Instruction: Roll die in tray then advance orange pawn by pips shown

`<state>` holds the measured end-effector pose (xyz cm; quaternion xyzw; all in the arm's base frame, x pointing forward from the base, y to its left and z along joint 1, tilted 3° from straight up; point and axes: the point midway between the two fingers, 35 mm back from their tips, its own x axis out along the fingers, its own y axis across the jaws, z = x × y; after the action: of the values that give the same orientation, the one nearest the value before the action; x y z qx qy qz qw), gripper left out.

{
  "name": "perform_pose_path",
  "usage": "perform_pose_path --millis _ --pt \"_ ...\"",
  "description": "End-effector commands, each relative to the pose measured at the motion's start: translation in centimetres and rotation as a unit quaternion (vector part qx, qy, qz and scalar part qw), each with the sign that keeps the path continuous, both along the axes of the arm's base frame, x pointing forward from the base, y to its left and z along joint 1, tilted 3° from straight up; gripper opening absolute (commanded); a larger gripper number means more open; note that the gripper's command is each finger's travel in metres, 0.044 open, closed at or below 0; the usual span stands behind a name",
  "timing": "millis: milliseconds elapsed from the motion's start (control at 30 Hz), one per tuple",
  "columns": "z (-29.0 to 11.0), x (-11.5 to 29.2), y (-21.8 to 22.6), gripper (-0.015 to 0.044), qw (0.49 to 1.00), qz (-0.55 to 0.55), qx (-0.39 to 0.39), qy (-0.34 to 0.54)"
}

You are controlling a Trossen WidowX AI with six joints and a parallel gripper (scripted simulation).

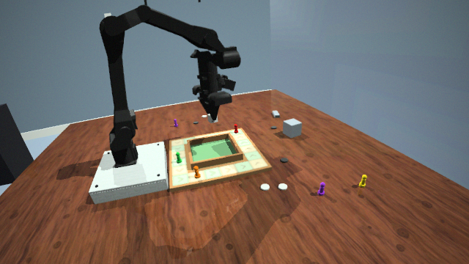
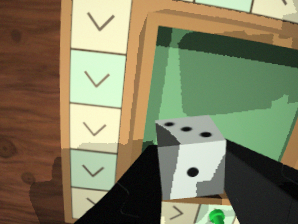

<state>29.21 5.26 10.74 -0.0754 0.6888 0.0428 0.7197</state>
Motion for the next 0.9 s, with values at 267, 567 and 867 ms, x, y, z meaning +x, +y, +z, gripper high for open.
perform_pose_path --millis 267,567,867 --pt "-1.4 -2.0 -5.1 0.0000 0.996 -0.087 0.004 -0.005" --pt "-1.9 -1.8 -5.3 0.0000 0.991 -0.086 0.010 -0.098" --pt "-2.2 -1.3 -5.2 0.0000 0.965 -0.077 0.022 -0.248"
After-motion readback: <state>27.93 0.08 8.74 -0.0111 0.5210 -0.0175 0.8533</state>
